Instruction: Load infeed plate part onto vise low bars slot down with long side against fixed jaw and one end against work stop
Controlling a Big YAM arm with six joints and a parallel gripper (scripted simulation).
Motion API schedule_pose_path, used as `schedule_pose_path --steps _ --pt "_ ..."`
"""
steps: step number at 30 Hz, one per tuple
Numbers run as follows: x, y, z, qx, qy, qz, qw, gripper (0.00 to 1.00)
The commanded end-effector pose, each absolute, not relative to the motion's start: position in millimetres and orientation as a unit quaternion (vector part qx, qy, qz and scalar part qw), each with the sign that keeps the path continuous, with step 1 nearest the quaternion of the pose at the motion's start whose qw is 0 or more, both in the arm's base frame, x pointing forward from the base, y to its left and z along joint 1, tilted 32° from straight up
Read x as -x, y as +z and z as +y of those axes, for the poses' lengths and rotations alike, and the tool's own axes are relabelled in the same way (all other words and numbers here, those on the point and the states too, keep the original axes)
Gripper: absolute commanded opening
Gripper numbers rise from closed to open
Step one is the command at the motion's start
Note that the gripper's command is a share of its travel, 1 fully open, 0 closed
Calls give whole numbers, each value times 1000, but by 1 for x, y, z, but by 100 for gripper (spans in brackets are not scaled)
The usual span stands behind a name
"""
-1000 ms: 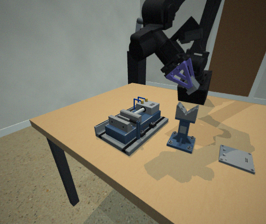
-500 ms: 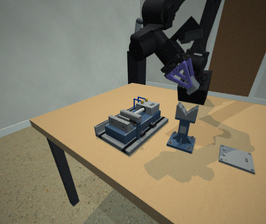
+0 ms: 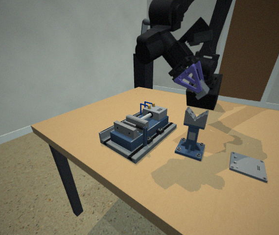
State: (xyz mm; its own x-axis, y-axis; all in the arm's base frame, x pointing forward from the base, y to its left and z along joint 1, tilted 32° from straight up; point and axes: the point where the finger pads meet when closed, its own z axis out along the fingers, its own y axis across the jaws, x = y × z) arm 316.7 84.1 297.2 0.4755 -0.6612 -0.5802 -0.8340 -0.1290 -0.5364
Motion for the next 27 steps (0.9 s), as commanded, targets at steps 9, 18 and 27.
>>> schedule_pose_path --steps 9,18,27 --pt "-320 297 79 740 102 507 430 0" --pt "-323 294 80 739 100 507 432 0" --pt "-327 292 83 740 102 505 432 0"
